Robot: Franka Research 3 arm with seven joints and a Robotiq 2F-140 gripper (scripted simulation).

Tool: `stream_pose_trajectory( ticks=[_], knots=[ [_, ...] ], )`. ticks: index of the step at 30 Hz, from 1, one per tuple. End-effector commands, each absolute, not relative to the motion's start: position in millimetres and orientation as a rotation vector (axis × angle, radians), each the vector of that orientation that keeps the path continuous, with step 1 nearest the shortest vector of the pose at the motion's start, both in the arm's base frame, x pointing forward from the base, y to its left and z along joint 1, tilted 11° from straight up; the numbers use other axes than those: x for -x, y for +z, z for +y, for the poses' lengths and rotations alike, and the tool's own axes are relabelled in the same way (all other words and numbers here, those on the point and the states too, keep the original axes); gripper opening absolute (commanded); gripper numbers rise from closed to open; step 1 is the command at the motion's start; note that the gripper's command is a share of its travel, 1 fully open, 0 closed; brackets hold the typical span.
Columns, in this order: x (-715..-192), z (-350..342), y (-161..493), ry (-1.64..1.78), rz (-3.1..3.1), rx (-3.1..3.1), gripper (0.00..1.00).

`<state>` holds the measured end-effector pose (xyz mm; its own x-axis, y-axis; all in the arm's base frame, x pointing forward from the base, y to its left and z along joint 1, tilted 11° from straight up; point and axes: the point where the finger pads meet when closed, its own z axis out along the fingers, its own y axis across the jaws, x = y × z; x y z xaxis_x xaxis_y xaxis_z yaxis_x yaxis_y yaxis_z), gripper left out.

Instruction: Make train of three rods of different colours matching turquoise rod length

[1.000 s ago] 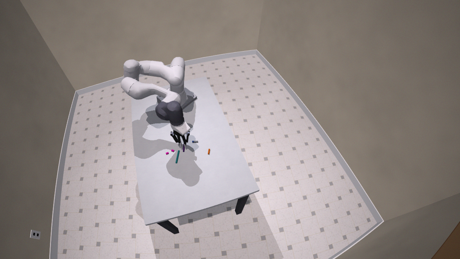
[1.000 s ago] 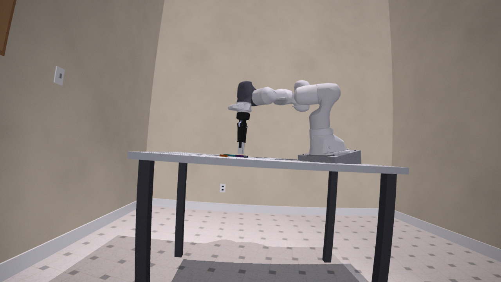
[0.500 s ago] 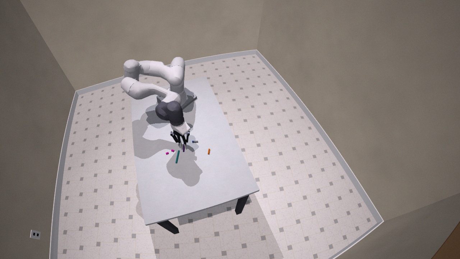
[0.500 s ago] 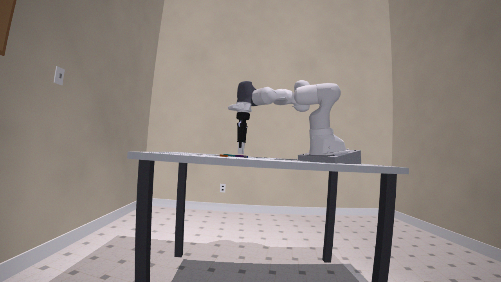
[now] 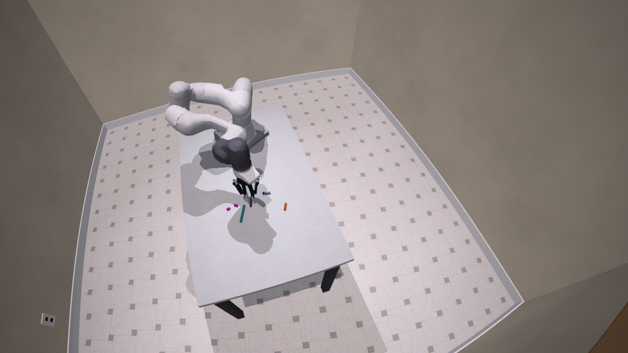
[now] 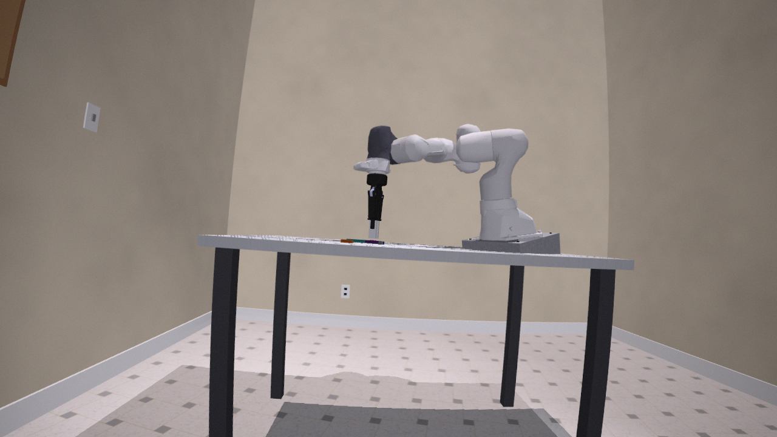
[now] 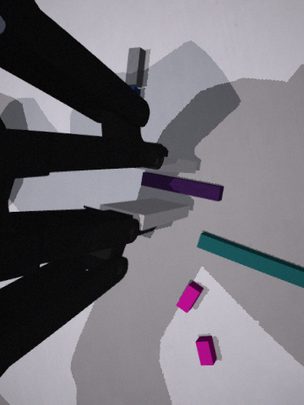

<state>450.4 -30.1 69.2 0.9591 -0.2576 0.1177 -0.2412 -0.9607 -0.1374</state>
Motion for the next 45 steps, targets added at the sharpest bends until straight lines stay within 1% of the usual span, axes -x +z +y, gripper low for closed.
stream_pose_trajectory(
  ticks=[1, 45],
  knots=[
    [-451.5, -29.5, 69.2, -0.206, 0.391, 2.985, 0.15],
    [-454.0, -27.8, 52.6, -0.206, 0.391, 2.985, 0.15]
  ],
)
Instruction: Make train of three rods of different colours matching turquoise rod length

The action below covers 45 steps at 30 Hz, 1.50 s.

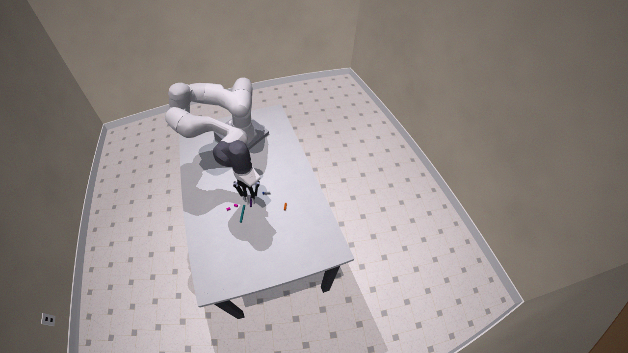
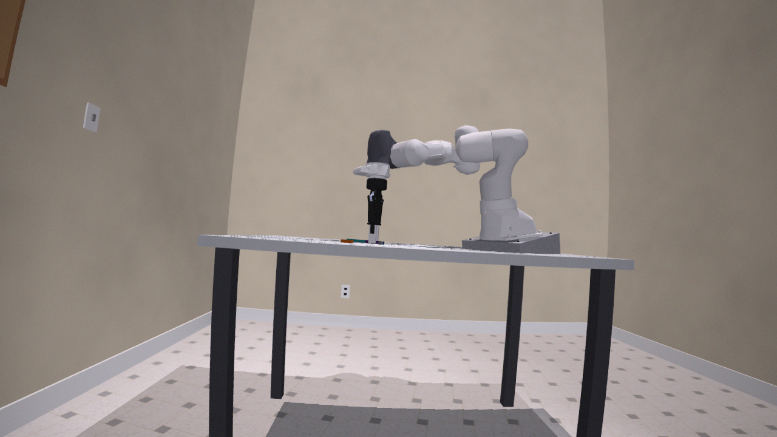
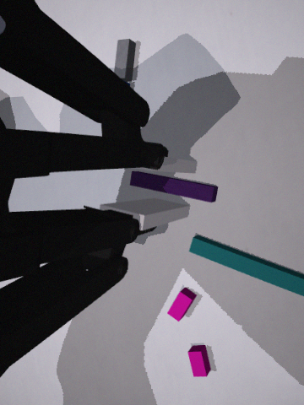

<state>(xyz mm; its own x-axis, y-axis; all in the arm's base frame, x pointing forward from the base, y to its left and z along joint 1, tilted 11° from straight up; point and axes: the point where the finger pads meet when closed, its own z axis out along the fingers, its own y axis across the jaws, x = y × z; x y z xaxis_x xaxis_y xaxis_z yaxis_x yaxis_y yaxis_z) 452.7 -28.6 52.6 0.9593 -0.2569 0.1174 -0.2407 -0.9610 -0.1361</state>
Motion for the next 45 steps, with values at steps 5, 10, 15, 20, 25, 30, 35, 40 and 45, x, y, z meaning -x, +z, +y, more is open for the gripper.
stream_pose_trajectory(
  ticks=[5, 10, 15, 20, 25, 30, 35, 40, 45],
  knots=[
    [-454.0, -27.8, 52.6, -0.206, 0.391, 2.985, 0.15],
    [-454.0, -27.8, 52.6, -0.206, 0.391, 2.985, 0.15],
    [-454.0, -27.8, 52.6, -0.206, 0.391, 2.985, 0.15],
    [-454.0, -27.8, 52.6, -0.206, 0.391, 2.985, 0.15],
    [-454.0, -27.8, 52.6, -0.206, 0.391, 2.985, 0.15],
    [-454.0, -27.8, 52.6, -0.206, 0.391, 2.985, 0.03],
    [-454.0, -27.8, 52.6, -0.206, 0.391, 2.985, 0.03],
    [-454.0, -27.8, 52.6, -0.206, 0.391, 2.985, 0.03],
    [-454.0, -27.8, 52.6, -0.206, 0.391, 2.985, 0.03]
  ],
)
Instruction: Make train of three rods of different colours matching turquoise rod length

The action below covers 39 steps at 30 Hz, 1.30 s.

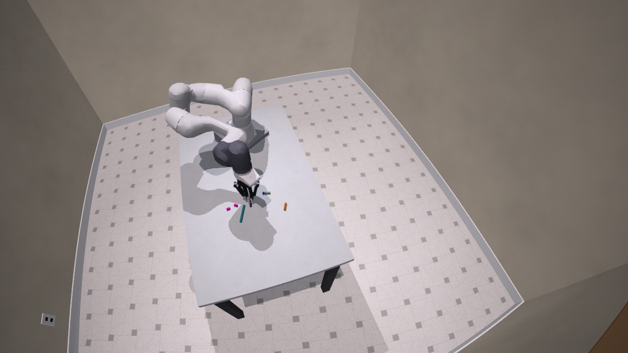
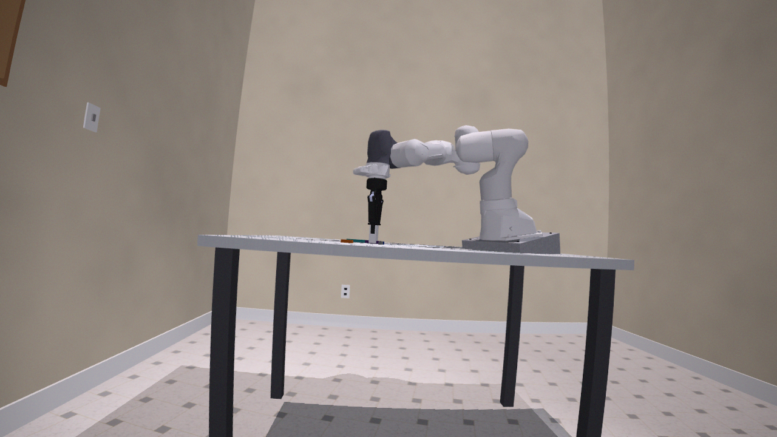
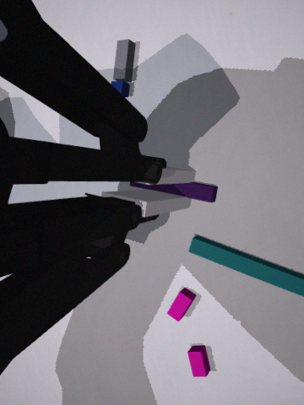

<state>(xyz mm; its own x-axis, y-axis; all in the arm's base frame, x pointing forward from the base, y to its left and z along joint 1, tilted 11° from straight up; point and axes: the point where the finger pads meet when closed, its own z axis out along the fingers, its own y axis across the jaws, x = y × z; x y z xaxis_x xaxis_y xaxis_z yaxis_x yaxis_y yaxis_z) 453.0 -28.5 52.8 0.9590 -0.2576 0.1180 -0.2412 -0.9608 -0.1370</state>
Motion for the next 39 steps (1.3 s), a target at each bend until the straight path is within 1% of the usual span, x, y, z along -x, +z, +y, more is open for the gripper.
stream_pose_trajectory(
  ticks=[1, 20, 25, 34, 39],
  knots=[
    [-454.0, -27.8, 52.6, -0.206, 0.391, 2.985, 0.03],
    [-453.6, -28.1, 55.7, -0.206, 0.391, 2.985, 0.03],
    [-450.3, -30.4, 77.2, -0.206, 0.391, 2.985, 0.03],
    [-440.8, -37.0, 139.2, -0.206, 0.391, 2.985, 0.03],
    [-439.3, -38.0, 149.1, -0.206, 0.391, 2.985, 0.03]
  ],
)
